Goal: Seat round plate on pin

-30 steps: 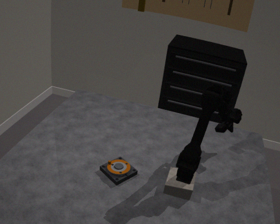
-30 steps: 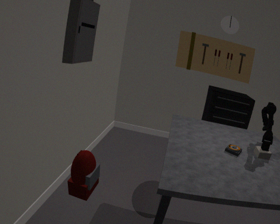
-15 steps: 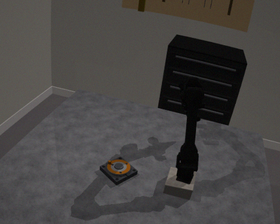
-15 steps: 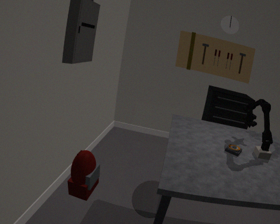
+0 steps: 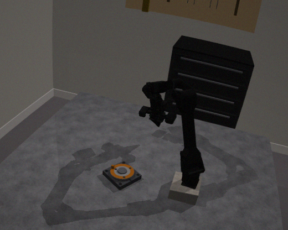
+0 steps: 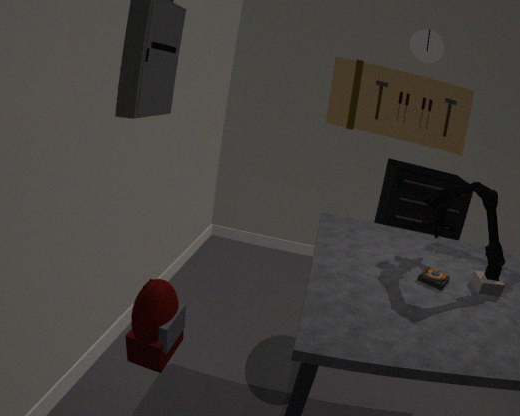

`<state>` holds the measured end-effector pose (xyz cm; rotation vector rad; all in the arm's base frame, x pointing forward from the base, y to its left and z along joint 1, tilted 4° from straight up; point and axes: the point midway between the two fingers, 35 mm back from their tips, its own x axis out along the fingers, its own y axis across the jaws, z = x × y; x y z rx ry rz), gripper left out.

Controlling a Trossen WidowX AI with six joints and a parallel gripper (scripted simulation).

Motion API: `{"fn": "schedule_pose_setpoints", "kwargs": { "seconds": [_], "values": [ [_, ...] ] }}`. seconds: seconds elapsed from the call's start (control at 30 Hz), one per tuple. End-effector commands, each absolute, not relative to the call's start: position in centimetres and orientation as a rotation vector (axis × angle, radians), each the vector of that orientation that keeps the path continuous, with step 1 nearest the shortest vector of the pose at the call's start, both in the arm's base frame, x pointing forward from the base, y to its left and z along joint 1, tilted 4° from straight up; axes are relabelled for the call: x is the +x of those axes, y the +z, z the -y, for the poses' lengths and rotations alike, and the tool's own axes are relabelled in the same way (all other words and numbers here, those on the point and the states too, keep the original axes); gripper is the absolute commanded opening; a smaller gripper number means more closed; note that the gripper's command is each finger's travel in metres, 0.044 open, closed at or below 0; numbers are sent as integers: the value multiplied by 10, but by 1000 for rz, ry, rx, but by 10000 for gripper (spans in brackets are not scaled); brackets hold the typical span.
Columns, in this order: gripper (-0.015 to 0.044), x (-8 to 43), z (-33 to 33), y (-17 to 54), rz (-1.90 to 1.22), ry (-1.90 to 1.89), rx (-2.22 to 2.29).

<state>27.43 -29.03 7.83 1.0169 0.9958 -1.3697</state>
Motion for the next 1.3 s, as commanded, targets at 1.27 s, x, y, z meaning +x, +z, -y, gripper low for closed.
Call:
{"fn": "schedule_pose_setpoints", "kwargs": {
  "seconds": [1.27],
  "values": [
    [0,345,-46,53,-1463,137,-85]
  ]
}}
